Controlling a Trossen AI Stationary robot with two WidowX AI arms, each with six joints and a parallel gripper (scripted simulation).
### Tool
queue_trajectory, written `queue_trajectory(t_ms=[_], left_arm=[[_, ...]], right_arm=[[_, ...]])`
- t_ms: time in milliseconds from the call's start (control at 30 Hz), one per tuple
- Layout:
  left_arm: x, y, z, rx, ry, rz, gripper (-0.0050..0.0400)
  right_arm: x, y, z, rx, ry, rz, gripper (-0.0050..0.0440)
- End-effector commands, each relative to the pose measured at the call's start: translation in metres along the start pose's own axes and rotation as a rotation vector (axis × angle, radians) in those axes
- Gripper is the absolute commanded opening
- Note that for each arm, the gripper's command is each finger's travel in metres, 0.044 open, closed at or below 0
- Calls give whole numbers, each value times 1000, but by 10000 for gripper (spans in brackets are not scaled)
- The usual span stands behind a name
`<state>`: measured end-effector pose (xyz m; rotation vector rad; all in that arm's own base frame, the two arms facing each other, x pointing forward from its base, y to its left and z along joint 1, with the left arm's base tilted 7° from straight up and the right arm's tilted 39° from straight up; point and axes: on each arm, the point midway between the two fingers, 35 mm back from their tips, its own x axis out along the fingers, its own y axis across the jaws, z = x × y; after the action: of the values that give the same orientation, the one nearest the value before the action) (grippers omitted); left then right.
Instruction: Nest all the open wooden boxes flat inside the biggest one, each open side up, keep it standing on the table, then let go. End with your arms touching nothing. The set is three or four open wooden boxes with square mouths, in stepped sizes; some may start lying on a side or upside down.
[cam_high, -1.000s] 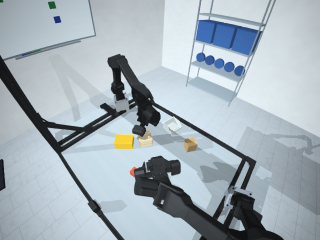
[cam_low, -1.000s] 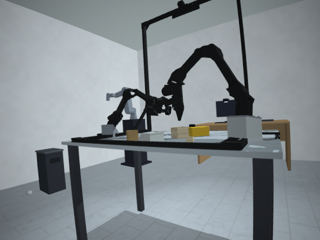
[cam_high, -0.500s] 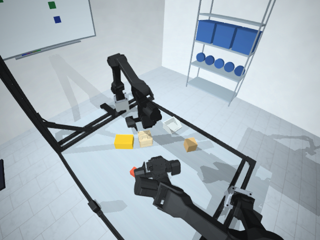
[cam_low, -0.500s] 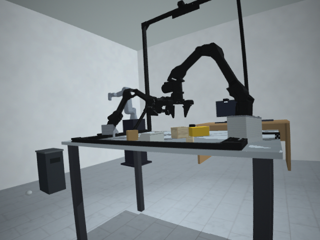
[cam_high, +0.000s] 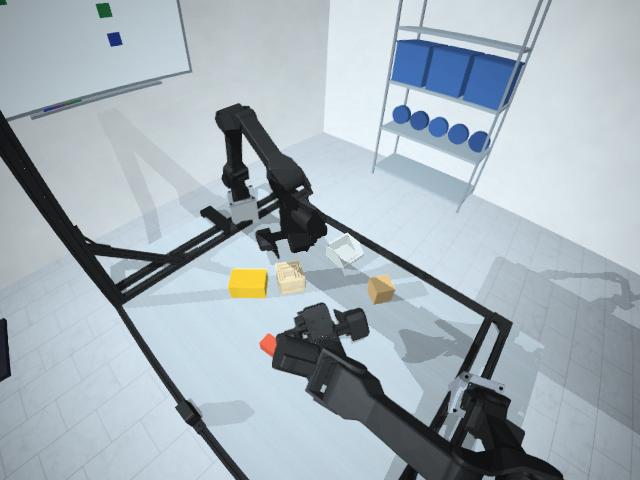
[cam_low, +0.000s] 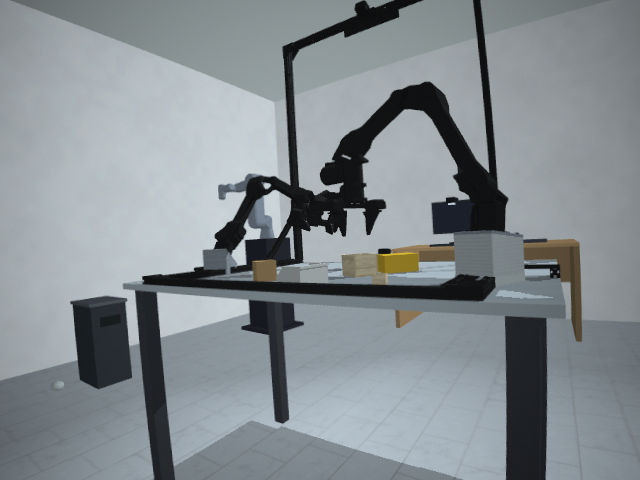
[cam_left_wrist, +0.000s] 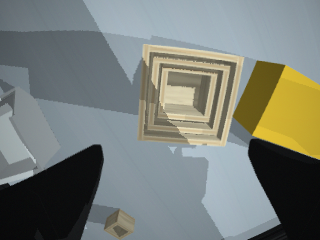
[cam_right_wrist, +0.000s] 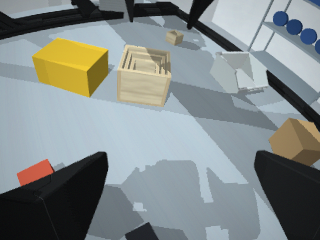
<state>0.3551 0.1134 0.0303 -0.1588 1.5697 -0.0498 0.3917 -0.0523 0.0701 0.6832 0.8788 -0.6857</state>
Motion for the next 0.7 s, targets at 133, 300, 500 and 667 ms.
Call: queue_trajectory(t_ms=[133,300,500,667], left_arm=[[10,30,-36,-154,1,6,400],[23,53,-77,-319,1,7,400],[37,68,-121,-485,1,7,400],[44,71,-143,-565,1,6,400]], right_arm=[[20,-43,2,-246,224,-76,400],[25,-87,-3,-444,501,-33,400],[17,-124,-7,-604,740,155,400],[9,-137,-7,-672,818,298,400]])
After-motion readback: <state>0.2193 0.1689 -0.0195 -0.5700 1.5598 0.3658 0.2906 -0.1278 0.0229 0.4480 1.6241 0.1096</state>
